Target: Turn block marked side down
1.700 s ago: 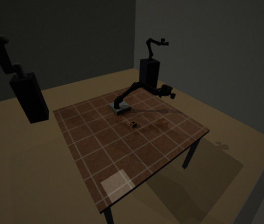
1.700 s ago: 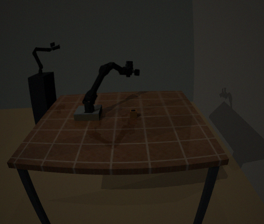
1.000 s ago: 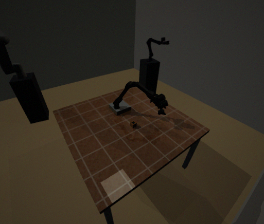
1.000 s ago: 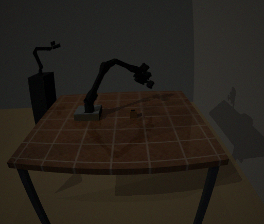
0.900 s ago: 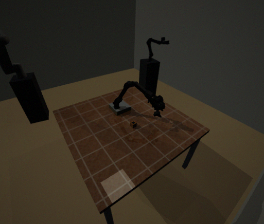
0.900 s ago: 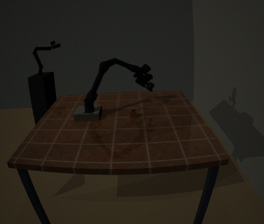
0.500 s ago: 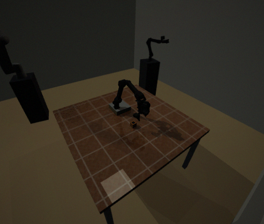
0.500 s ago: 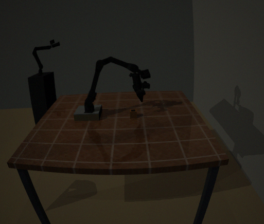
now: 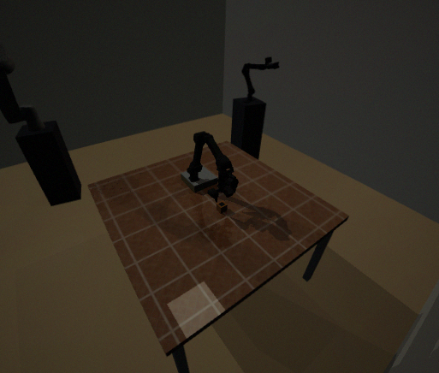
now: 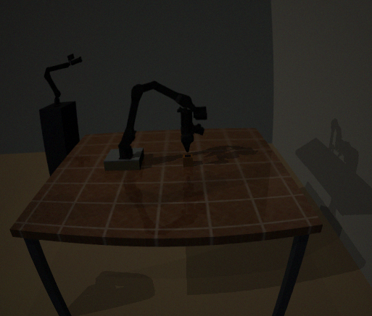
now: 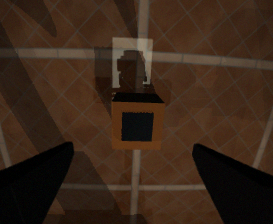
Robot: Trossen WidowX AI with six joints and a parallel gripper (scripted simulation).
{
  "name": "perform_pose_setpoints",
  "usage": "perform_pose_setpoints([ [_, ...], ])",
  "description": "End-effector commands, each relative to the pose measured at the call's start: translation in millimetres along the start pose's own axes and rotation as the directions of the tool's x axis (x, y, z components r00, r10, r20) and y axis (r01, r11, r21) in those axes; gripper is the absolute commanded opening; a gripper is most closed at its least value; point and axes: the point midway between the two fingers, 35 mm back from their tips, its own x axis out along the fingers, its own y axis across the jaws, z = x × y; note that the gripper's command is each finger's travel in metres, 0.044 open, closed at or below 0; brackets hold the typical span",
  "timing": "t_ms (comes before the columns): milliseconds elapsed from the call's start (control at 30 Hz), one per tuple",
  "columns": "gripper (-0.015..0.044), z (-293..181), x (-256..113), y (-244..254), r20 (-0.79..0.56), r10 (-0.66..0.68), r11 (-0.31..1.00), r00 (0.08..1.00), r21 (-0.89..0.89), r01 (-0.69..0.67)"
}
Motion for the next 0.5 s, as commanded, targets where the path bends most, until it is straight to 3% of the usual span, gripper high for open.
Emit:
perform_pose_setpoints([
  [0,0.044,-0.3,8.6,-1.6,0.0,-0.006,1.0,1.0,0.002,0.006],
  [467,0.044,0.5,36.3,-2.7,0.0,-0.006,1.0,1.0,0.002,0.006],
])
